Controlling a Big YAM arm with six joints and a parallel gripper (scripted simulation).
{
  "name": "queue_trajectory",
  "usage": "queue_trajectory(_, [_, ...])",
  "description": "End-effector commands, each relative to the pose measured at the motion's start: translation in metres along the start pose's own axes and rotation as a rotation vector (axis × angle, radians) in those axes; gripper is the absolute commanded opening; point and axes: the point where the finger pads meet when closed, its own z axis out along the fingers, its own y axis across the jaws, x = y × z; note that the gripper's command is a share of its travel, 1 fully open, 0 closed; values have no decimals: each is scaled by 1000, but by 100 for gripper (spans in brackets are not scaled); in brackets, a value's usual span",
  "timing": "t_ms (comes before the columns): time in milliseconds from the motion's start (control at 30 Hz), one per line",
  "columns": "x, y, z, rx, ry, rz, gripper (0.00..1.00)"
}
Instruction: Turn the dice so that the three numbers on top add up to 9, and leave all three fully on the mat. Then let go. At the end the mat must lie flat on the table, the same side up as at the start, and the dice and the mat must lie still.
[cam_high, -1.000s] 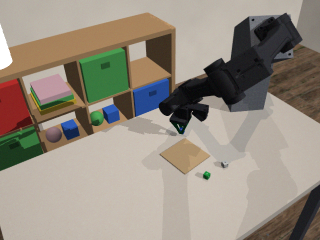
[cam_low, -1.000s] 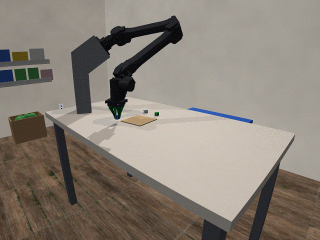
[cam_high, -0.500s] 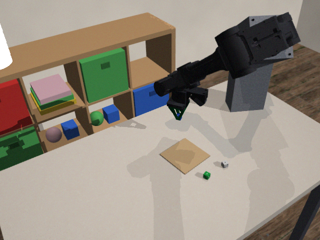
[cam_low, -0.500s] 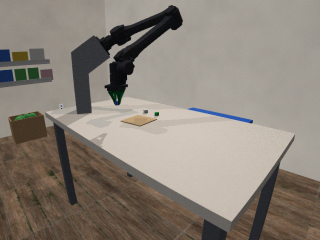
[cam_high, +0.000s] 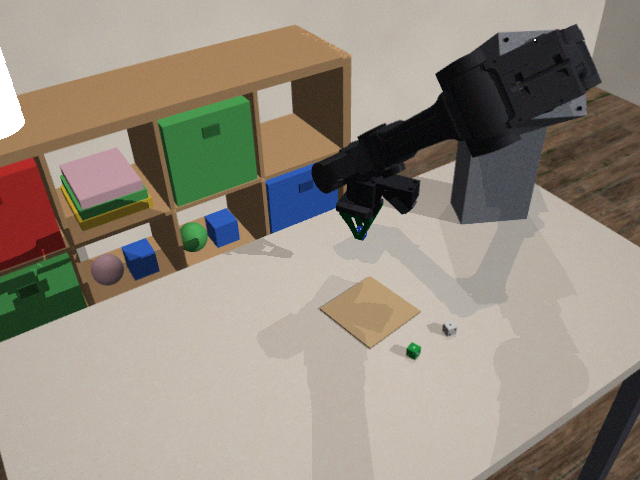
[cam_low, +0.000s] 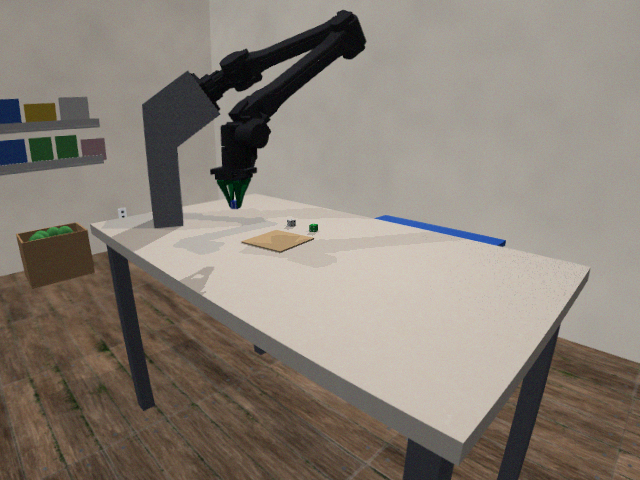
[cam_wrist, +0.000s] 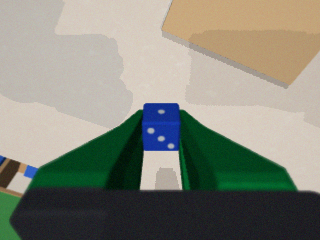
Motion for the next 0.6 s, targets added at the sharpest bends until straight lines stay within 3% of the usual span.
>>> queue_trajectory(0, [-34, -22, -2, 7, -12, 149, 15])
queue_trajectory(267, [-76, -40, -6, 5, -14, 425, 15])
queue_trajectory(567, [-98, -45, -8, 2, -19, 569, 15])
